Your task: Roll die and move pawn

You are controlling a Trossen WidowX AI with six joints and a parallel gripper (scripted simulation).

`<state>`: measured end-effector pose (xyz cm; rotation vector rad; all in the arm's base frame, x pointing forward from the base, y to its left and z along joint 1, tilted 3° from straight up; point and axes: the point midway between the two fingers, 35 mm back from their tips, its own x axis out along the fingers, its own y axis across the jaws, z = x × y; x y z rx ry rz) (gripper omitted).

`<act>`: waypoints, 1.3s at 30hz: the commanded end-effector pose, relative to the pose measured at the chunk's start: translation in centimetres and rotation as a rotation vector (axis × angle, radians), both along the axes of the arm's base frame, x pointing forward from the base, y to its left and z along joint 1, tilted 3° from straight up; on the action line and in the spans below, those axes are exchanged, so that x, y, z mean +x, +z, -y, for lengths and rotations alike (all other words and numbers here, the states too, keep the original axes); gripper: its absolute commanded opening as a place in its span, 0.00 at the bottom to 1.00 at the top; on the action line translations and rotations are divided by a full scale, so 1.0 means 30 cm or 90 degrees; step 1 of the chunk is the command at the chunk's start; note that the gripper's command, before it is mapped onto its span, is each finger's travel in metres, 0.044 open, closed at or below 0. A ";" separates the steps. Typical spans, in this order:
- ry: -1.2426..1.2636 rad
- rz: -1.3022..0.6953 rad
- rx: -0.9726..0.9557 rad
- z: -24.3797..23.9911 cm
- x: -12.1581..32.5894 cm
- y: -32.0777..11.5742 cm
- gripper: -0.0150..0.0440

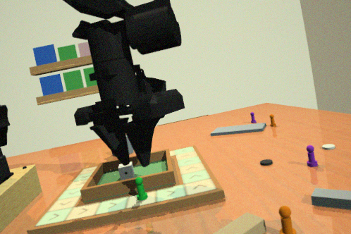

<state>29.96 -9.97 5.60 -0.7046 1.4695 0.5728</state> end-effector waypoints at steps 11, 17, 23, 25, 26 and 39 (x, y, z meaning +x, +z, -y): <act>0.003 -0.006 0.004 0.002 -0.001 -0.080 0.59; 0.003 -0.007 0.004 0.004 -0.001 -0.111 0.59; 0.003 -0.007 0.004 0.006 -0.001 -0.143 0.59; 0.003 -0.007 0.004 0.006 -0.001 -0.149 0.59; 0.003 -0.007 0.004 0.006 -0.001 -0.150 0.59; 0.003 -0.007 0.004 0.006 -0.001 -0.150 0.26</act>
